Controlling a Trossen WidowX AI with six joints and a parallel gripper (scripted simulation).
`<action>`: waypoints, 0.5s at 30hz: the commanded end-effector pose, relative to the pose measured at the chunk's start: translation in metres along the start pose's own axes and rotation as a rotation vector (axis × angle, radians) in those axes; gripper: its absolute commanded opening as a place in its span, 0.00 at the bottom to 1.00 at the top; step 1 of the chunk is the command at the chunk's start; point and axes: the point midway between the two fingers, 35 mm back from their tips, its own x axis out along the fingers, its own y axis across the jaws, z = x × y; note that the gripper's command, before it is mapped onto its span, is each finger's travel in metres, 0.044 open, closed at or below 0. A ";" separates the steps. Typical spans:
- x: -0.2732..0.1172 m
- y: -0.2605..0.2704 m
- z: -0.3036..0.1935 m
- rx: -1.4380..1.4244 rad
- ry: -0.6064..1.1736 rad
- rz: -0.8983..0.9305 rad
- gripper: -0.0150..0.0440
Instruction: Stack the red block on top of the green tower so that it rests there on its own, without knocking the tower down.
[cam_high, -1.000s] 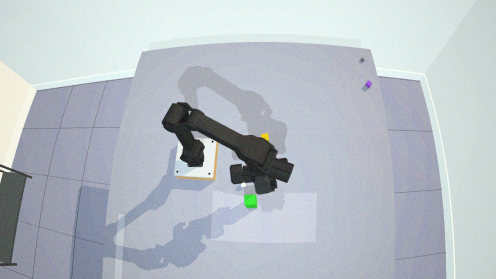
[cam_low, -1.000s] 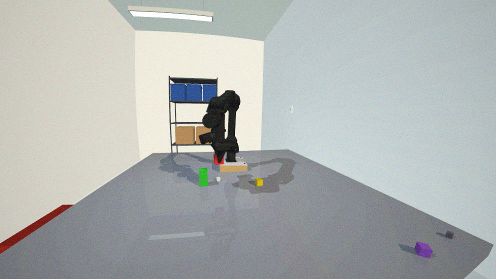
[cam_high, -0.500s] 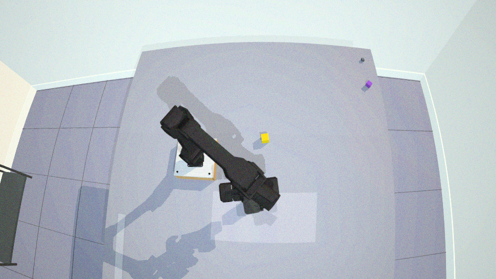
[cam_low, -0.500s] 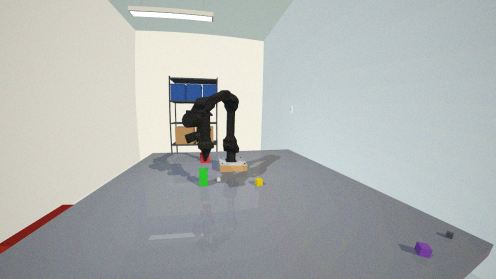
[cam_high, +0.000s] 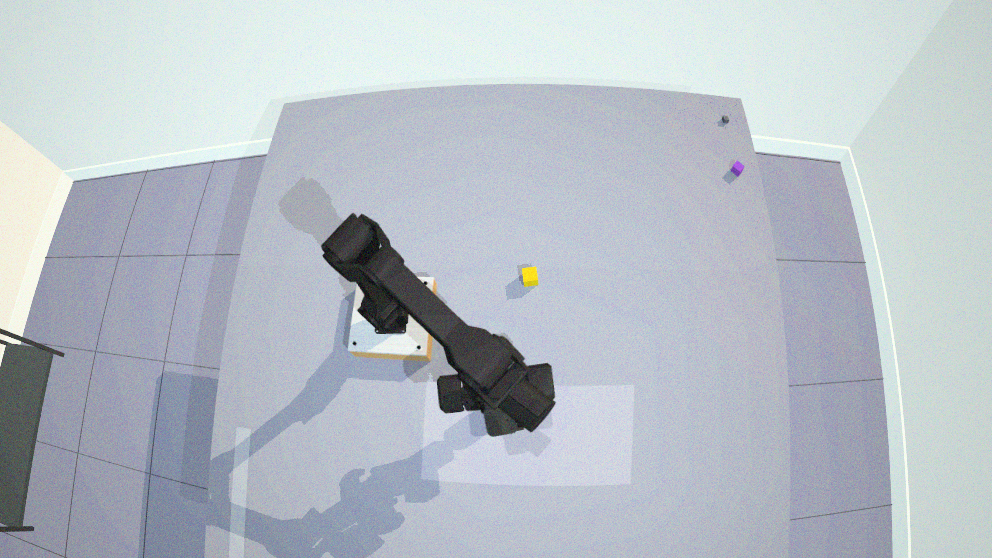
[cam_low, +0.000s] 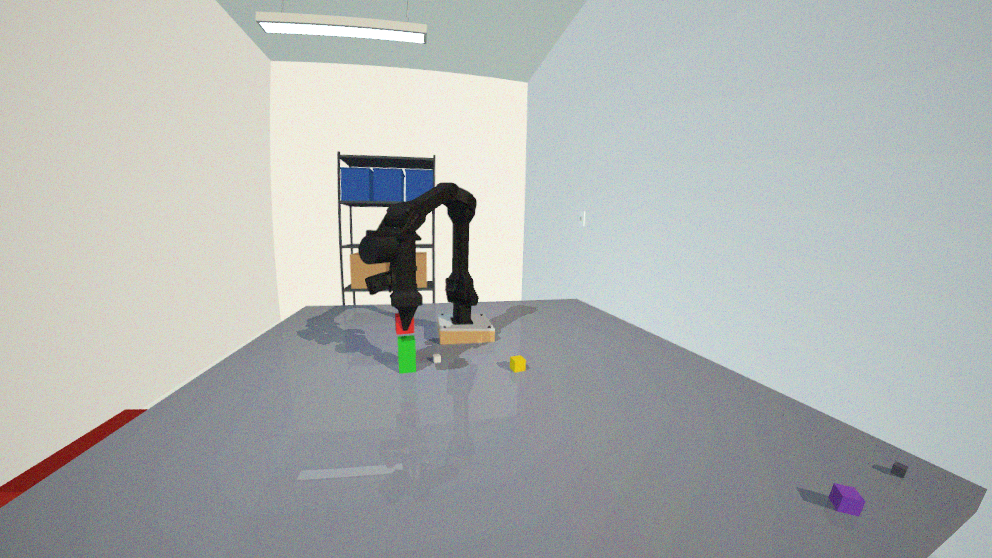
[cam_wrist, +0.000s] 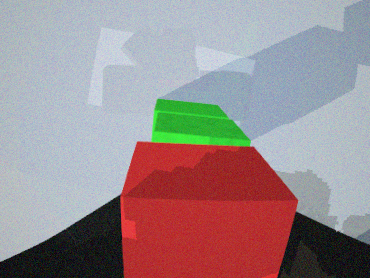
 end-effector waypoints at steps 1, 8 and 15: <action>0.015 -0.002 -0.002 -0.003 0.007 -0.010 0.25; 0.019 -0.002 -0.002 -0.003 0.007 -0.010 0.25; 0.020 -0.002 -0.002 -0.003 0.007 -0.010 0.25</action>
